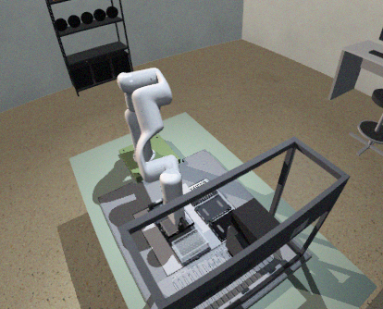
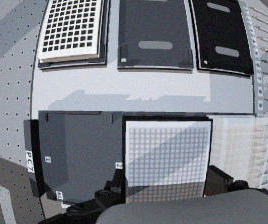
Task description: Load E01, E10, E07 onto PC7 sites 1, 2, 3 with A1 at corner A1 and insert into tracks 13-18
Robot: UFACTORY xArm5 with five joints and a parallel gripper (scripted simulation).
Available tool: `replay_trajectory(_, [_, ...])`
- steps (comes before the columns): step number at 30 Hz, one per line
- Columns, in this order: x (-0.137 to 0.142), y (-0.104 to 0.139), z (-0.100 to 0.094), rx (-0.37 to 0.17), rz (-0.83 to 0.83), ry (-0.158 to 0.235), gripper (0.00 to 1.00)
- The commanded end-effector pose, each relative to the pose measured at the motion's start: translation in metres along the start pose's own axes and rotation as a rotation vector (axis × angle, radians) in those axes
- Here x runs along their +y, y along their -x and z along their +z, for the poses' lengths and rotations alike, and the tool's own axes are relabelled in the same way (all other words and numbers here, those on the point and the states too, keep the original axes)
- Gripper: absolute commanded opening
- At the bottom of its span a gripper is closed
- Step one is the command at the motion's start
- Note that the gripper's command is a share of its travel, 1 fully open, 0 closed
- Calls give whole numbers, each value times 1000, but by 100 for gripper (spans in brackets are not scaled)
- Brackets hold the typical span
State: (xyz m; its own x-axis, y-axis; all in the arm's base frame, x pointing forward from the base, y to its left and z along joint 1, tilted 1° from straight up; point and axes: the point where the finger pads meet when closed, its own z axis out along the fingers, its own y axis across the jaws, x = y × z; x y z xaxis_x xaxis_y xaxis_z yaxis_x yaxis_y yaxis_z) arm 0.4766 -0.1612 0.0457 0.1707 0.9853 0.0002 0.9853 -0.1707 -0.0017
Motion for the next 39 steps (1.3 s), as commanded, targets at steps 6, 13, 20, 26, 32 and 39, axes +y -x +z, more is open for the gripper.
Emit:
replay_trajectory(6, [2, 0, 11, 19, 0, 8, 0])
replay_trajectory(13, [2, 0, 22, 19, 0, 8, 0])
replay_trajectory(20, [2, 0, 25, 19, 0, 8, 0])
replay_trajectory(26, [2, 0, 25, 19, 0, 8, 0])
replay_trajectory(32, [2, 0, 25, 19, 0, 8, 0])
replay_trajectory(39, [2, 0, 27, 19, 0, 8, 0])
